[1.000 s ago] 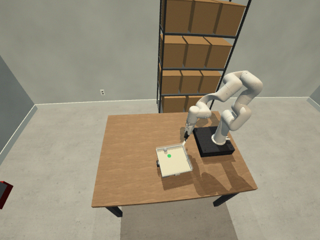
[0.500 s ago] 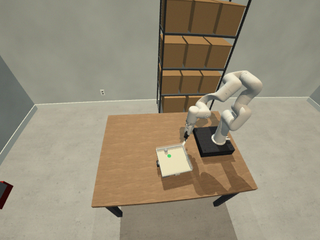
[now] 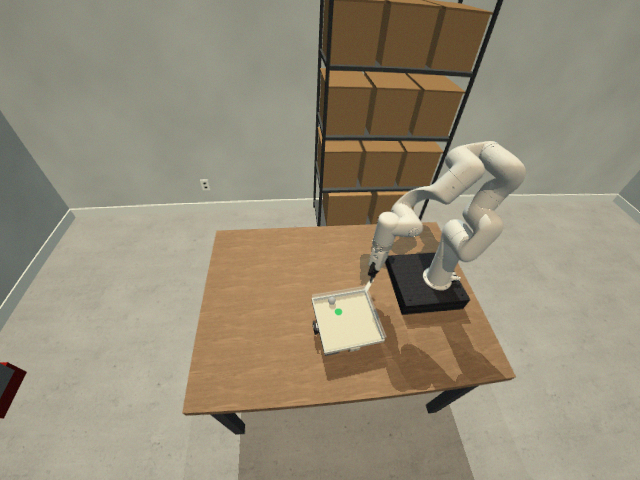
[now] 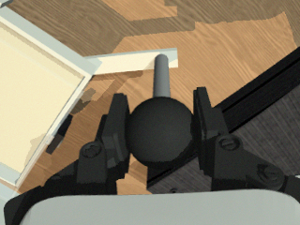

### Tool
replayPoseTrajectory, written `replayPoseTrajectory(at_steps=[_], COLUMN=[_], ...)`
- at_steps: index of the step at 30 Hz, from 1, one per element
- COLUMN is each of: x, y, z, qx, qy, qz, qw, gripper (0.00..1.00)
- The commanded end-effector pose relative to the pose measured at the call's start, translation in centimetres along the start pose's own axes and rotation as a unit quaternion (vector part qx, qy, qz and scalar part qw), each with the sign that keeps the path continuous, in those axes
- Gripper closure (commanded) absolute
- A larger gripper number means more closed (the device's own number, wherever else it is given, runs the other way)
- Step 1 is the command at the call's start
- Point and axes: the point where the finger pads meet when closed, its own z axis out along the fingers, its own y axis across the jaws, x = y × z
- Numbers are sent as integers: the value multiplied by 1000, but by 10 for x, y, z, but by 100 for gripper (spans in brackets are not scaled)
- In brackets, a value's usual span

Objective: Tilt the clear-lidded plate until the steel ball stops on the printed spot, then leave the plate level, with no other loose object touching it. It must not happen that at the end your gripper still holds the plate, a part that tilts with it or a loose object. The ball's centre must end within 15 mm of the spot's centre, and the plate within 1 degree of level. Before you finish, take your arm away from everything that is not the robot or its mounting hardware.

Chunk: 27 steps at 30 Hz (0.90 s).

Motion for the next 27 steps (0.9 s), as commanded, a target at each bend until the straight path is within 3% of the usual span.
replayPoseTrajectory(at_steps=[1, 27], x=[-1, 2], y=[-1, -1], z=[-1, -1], qx=[1, 1], qy=[0, 0], qz=[-1, -1], qw=[1000, 1000], gripper=[100, 100])
